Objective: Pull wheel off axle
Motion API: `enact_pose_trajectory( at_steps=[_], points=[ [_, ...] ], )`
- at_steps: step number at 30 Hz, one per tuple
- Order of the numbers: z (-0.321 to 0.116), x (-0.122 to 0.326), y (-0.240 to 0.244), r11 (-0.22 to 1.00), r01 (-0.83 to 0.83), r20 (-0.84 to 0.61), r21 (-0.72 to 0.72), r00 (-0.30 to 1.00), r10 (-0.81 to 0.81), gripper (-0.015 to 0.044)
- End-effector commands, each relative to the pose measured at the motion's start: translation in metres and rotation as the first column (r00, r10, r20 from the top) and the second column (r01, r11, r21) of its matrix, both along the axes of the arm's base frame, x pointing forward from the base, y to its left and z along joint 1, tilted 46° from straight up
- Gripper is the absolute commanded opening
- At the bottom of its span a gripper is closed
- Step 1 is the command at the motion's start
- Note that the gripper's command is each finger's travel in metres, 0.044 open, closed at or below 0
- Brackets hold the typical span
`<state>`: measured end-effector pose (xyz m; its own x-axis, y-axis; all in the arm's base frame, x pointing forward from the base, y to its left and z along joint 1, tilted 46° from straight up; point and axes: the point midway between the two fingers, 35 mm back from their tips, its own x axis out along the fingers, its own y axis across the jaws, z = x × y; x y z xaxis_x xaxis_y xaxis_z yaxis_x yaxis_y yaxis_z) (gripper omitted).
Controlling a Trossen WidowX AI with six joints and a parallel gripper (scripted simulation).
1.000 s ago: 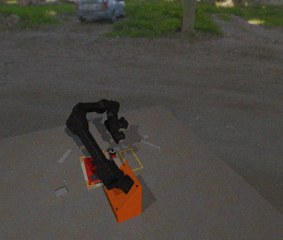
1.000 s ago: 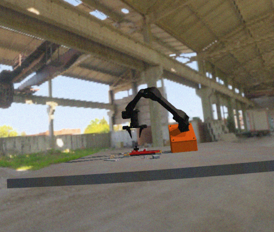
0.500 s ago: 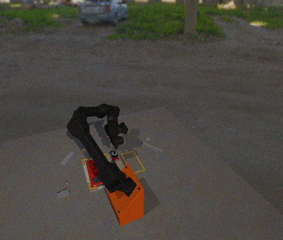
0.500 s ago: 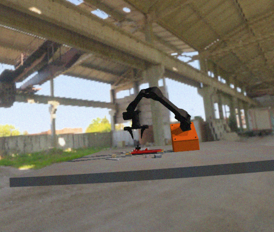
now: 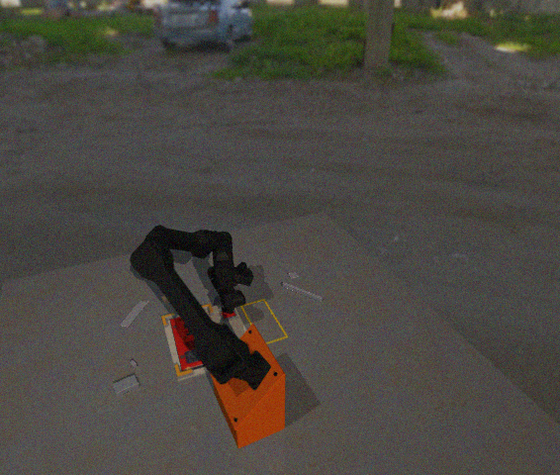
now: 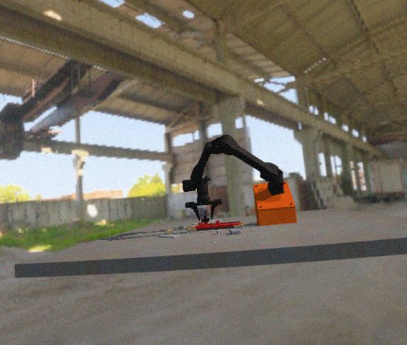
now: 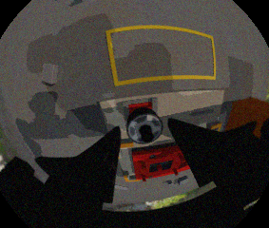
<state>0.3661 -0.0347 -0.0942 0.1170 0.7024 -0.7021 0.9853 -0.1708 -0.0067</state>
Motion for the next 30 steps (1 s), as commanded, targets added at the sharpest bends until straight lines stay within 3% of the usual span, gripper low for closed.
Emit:
enact_pose_trajectory(
  at_steps=[1,3,11,17,30],
  points=[
    [0.0005,0.0001,-0.0011,1.000,0.001,0.001,0.000,1.000,-0.001,0.0247],
    [0.0005,0.0001,-0.0011,1.000,0.001,0.001,0.000,1.000,-0.001,0.0195],
    [0.0005,0.0001,-0.0011,1.000,0.001,0.001,0.000,1.000,-0.001,0.0142],
    [0.0012,0.0000,-0.0019,1.000,0.001,0.001,0.000,1.000,-0.001,0.0000],
    [0.0041,-0.0003,-0.0051,1.000,0.003,0.001,0.000,1.000,-0.003,0.0000]
  ],
)
